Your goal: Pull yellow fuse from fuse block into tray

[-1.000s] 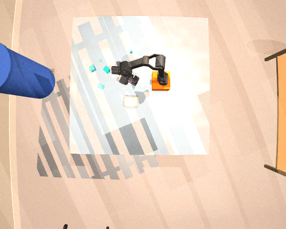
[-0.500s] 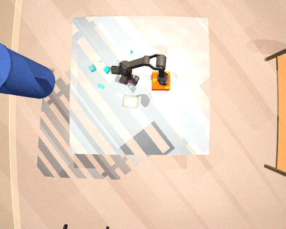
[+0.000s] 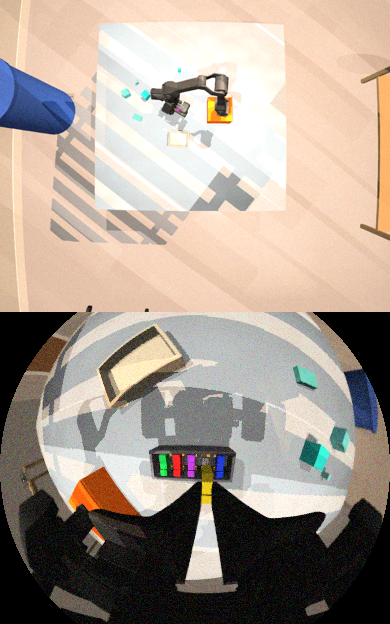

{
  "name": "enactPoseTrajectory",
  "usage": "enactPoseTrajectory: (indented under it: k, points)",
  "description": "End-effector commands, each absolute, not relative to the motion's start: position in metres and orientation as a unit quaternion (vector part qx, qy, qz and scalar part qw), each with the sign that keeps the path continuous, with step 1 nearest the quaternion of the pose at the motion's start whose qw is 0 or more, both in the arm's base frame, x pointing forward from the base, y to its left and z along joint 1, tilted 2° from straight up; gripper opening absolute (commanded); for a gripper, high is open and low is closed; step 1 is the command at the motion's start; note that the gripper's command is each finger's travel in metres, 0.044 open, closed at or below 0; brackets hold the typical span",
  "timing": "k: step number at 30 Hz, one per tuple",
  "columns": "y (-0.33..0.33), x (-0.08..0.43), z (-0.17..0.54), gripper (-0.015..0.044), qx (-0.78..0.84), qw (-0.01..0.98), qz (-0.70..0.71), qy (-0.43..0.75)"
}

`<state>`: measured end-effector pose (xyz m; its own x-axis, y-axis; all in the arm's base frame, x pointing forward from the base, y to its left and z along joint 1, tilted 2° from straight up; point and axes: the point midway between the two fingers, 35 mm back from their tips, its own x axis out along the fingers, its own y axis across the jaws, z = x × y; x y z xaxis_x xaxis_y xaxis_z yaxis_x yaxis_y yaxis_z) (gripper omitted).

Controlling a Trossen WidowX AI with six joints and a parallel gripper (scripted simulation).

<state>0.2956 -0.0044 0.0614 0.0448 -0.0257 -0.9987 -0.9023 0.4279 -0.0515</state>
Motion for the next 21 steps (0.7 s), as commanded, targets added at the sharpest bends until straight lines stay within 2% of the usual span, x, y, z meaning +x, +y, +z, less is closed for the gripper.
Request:
enactPoseTrajectory:
  k: [1,6,21]
  points:
    - [-0.005,0.295,0.068,0.0000,-0.395,0.606,0.360,0.589]
    - [0.003,0.297,0.069,0.0000,-0.394,0.606,0.360,0.589]
    - [0.082,0.299,0.067,0.0000,-0.392,0.608,0.363,0.588]
